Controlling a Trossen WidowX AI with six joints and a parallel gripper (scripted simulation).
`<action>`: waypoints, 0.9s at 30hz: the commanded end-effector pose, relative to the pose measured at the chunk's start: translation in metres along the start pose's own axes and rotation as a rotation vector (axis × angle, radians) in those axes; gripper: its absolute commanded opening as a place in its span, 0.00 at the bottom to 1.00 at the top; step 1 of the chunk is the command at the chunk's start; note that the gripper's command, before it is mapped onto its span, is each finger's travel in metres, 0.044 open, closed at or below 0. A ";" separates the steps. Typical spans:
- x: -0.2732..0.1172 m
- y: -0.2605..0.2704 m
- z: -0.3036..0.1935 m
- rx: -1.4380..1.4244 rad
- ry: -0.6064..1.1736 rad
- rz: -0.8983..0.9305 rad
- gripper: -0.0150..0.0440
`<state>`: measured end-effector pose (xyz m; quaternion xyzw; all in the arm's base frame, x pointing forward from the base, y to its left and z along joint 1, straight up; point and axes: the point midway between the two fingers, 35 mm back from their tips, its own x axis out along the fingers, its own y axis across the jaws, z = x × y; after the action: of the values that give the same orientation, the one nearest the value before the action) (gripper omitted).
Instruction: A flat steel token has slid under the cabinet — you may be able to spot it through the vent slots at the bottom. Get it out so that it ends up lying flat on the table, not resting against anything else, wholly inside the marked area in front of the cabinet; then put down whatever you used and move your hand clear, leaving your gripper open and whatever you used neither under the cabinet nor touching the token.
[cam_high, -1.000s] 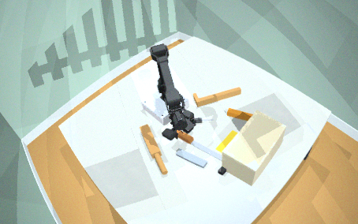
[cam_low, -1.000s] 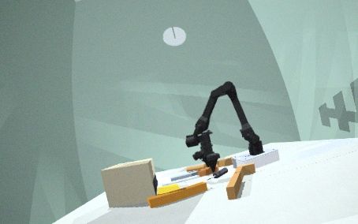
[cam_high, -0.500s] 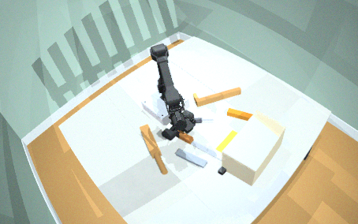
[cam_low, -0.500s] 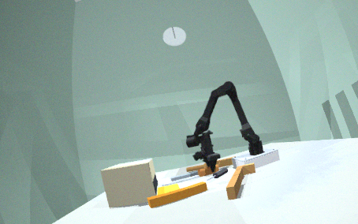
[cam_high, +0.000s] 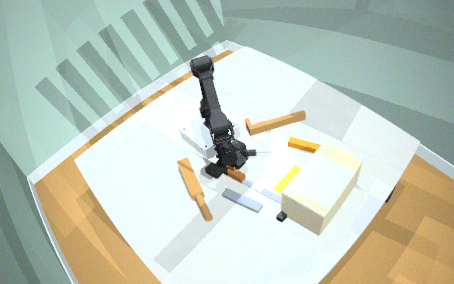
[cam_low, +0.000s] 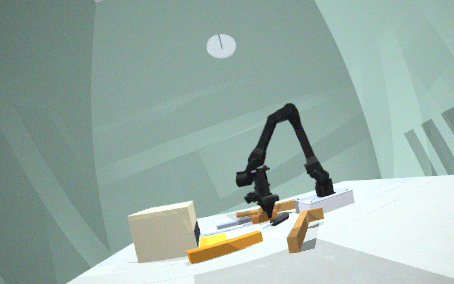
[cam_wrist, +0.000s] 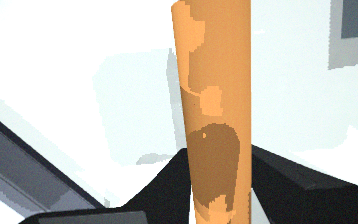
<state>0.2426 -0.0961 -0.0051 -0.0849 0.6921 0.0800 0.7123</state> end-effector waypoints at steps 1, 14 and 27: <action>0.000 -0.001 0.004 0.003 0.000 -0.001 0.25; -0.001 -0.001 0.022 0.004 0.001 0.000 0.25; -0.001 -0.001 0.039 0.004 0.000 0.001 0.25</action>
<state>0.2763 -0.0889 -0.0033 -0.0826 0.6921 0.0801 0.7126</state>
